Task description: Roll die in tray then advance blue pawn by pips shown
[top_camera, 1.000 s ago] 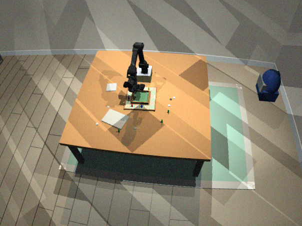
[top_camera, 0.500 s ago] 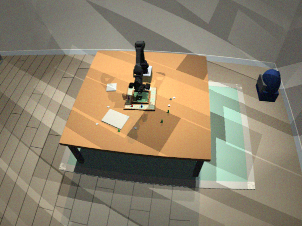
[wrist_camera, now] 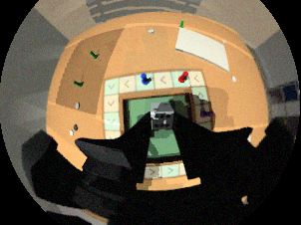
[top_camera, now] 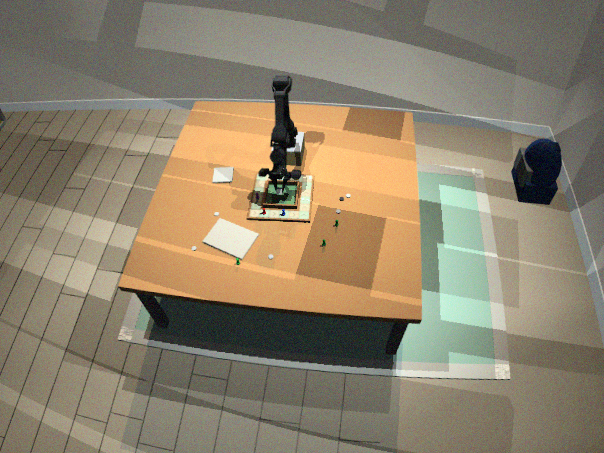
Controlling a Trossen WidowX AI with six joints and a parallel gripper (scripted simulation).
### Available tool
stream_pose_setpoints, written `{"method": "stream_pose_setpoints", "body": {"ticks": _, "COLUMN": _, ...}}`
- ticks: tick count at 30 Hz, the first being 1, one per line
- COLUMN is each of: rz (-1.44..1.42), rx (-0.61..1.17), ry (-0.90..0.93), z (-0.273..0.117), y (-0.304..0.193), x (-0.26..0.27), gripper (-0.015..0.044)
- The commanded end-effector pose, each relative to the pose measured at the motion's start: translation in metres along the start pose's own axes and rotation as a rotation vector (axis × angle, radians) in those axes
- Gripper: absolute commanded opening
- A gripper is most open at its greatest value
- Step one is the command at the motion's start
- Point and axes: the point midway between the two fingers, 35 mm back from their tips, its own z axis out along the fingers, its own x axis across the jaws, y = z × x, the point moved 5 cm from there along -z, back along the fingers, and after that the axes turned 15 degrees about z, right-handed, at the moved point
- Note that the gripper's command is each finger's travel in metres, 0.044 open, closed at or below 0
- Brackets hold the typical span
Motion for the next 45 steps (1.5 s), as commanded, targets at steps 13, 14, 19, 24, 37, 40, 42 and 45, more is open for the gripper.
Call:
{"method": "stream_pose_setpoints", "body": {"ticks": 13, "rz": -0.009, "rx": -0.300, "ry": 0.074, "z": 0.001, "y": -0.014, "x": -0.003, "gripper": 0.0000}}
{"method": "stream_pose_setpoints", "body": {"ticks": 14, "rz": -0.009, "rx": -0.300, "ry": 0.074, "z": -0.002, "y": -0.014, "x": -0.003, "gripper": 0.0000}}
{"method": "stream_pose_setpoints", "body": {"ticks": 19, "rz": -0.009, "rx": -0.299, "ry": 0.074, "z": -0.029, "y": -0.015, "x": -0.003, "gripper": 0.0000}}
{"method": "stream_pose_setpoints", "body": {"ticks": 24, "rz": -0.009, "rx": -0.298, "ry": 0.074, "z": -0.055, "y": -0.023, "x": -0.005, "gripper": 0.0000}}
{"method": "stream_pose_setpoints", "body": {"ticks": 37, "rz": -0.014, "rx": -0.299, "ry": 0.076, "z": -0.057, "y": -0.025, "x": -0.005, "gripper": 0.0000}}
{"method": "stream_pose_setpoints", "body": {"ticks": 40, "rz": -0.014, "rx": -0.299, "ry": 0.076, "z": -0.057, "y": -0.025, "x": -0.005, "gripper": 0.0000}}
{"method": "stream_pose_setpoints", "body": {"ticks": 42, "rz": -0.014, "rx": -0.299, "ry": 0.076, "z": -0.057, "y": -0.025, "x": -0.005, "gripper": 0.0000}}
{"method": "stream_pose_setpoints", "body": {"ticks": 45, "rz": -0.014, "rx": -0.299, "ry": 0.076, "z": -0.057, "y": -0.025, "x": -0.005, "gripper": 0.0053}}
